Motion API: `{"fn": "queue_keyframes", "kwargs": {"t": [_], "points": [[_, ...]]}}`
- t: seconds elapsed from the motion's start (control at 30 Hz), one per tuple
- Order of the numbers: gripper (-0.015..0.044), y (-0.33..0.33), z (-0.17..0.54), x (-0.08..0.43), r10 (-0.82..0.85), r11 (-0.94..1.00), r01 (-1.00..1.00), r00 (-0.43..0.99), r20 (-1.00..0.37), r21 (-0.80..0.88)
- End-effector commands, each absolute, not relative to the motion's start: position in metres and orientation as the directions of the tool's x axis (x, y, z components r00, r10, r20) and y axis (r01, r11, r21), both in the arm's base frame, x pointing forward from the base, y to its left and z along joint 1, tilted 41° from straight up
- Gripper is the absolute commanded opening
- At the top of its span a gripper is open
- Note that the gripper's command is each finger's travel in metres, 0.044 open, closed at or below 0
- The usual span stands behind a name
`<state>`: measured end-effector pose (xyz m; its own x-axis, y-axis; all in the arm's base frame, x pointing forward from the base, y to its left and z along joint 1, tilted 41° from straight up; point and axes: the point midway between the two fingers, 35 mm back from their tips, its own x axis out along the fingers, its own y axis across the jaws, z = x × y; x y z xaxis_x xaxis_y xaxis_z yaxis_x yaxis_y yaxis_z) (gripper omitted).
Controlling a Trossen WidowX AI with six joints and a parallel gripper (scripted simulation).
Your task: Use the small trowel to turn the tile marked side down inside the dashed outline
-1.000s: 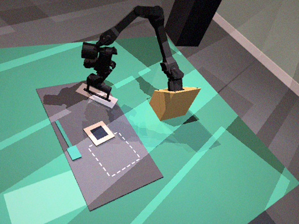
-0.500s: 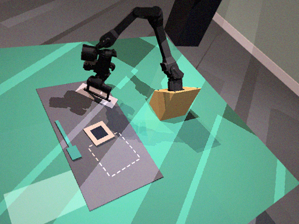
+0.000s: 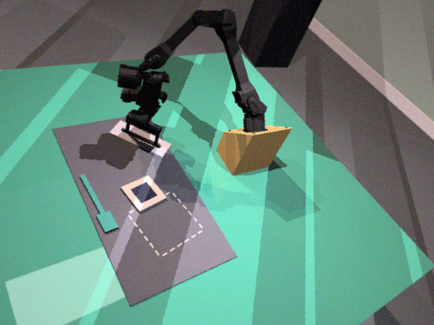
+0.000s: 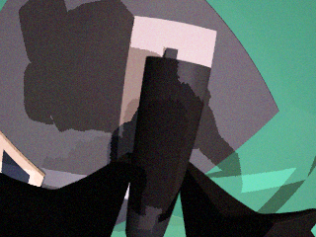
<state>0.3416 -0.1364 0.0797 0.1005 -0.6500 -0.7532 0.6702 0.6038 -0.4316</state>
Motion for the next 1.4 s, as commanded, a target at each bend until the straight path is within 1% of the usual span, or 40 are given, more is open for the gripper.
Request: {"fn": "queue_keyframes", "kwargs": {"t": [0.0,0.13,0.43,0.63,0.8,0.83,1.37], "points": [[0.013,-0.1366,0.0794,0.3416,-0.65,0.605,0.668,0.1,-0.753,-0.433],[0.013,-0.1366,0.0794,0.3416,-0.65,0.586,0.696,0.1,-0.753,-0.414],[0.013,-0.1366,0.0794,0.3416,-0.65,0.452,0.848,0.1,-0.753,-0.278],[0.013,-0.1366,0.0794,0.3416,-0.65,0.441,0.857,0.1,-0.753,-0.267],[0.0261,-0.1366,0.0794,0.3416,-0.65,0.441,0.857,0.1,-0.753,-0.267],[0.027,-0.1366,0.0794,0.3416,-0.65,0.441,0.857,0.1,-0.753,-0.267],[0.027,-0.1366,0.0794,0.3416,-0.65,0.441,0.857,0.1,-0.753,-0.267]]}}
